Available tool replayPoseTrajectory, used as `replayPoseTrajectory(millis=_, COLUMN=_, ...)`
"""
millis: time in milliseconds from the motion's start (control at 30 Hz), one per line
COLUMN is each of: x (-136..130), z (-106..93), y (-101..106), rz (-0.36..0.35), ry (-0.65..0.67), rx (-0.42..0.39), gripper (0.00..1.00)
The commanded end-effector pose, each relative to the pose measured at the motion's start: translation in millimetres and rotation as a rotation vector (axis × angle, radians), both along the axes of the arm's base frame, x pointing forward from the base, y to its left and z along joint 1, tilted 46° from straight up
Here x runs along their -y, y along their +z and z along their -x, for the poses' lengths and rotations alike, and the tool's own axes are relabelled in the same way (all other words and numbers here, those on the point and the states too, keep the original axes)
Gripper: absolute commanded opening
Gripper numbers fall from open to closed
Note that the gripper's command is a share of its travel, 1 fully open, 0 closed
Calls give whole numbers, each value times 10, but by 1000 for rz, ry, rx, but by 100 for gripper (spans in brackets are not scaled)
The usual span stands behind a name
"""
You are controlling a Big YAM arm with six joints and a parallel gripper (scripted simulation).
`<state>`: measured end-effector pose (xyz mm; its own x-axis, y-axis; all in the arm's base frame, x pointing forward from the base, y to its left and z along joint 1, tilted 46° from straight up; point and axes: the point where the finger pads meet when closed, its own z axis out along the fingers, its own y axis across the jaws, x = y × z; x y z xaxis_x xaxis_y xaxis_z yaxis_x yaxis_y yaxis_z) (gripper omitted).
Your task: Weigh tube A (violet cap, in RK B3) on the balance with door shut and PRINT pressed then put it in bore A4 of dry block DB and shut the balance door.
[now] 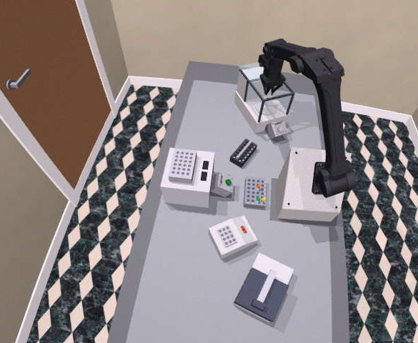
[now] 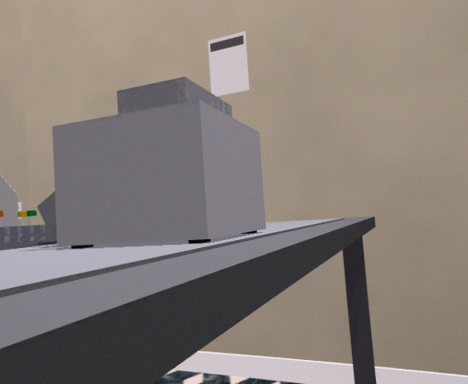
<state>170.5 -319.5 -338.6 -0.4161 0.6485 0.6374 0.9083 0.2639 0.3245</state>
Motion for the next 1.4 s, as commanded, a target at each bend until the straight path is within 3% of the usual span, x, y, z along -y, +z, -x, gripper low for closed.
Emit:
replayPoseTrajectory(millis=0, x=304, z=-117, y=129, rz=47, ry=12, rx=23, gripper=36)
replayPoseTrajectory(millis=167, x=467, z=-74, y=203, rz=62, ry=-4, rx=28, gripper=36)
replayPoseTrajectory(millis=500, x=560, z=-69, y=303, rz=63, ry=-3, rx=28, gripper=36)
replayPoseTrajectory(millis=533, x=448, z=-48, y=312, rz=41, ry=-2, rx=18, gripper=36)
replayPoseTrajectory(millis=600, x=590, z=-78, y=340, rz=63, ry=0, rx=28, gripper=36)
replayPoseTrajectory(millis=1000, x=740, z=-45, y=491, rz=64, ry=-5, rx=27, gripper=36)
replayPoseTrajectory(millis=1100, x=626, z=-68, y=497, rz=45, ry=7, rx=19, gripper=36)
replayPoseTrajectory(millis=1133, x=739, z=-94, y=516, rz=64, ry=7, rx=26, gripper=36)
replayPoseTrajectory(millis=1367, x=840, z=-47, y=604, rz=65, ry=-1, rx=27, gripper=36)
